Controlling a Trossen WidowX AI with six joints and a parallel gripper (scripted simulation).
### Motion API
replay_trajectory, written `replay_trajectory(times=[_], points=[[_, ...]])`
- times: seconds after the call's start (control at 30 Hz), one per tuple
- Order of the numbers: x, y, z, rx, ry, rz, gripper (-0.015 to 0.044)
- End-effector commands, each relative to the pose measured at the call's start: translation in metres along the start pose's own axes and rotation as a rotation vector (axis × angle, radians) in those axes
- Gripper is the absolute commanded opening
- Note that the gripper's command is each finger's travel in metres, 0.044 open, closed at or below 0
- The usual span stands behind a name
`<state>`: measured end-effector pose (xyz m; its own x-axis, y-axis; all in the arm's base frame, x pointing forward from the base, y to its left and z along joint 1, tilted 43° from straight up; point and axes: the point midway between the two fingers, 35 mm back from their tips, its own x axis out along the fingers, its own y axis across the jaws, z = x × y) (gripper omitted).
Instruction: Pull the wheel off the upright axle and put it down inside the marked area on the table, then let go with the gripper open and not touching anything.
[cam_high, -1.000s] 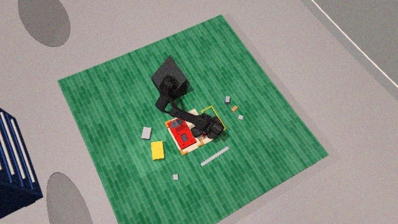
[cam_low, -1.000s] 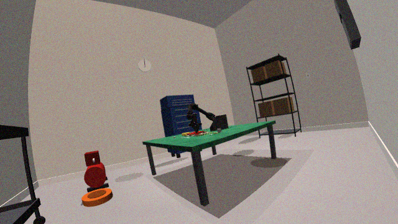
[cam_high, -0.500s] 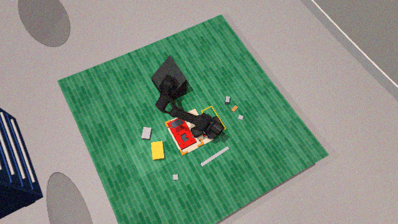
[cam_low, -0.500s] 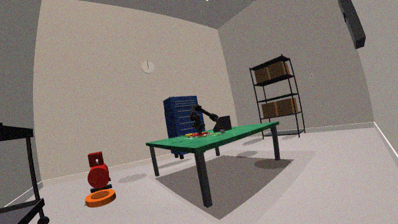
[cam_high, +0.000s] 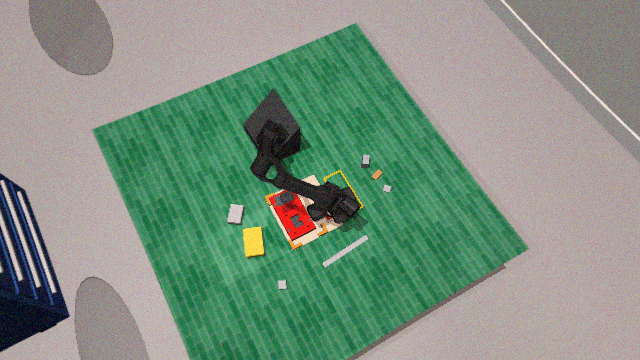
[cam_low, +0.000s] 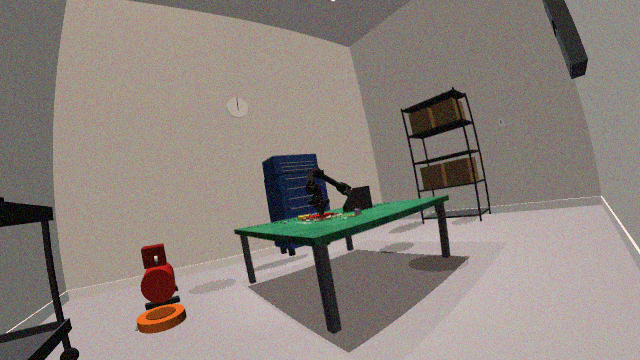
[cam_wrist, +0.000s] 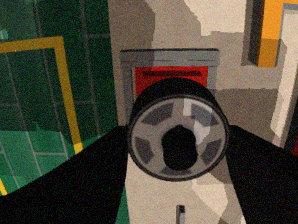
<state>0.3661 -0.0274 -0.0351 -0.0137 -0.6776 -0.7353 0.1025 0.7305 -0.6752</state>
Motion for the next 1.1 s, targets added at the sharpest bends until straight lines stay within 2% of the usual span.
replay_trajectory(times=[0.0,1.07], points=[[-0.019,0.003,-0.002,-0.026,-0.019,0.001,0.0],[-0.032,0.003,-0.003,-0.029,-0.023,0.0,0.0]])
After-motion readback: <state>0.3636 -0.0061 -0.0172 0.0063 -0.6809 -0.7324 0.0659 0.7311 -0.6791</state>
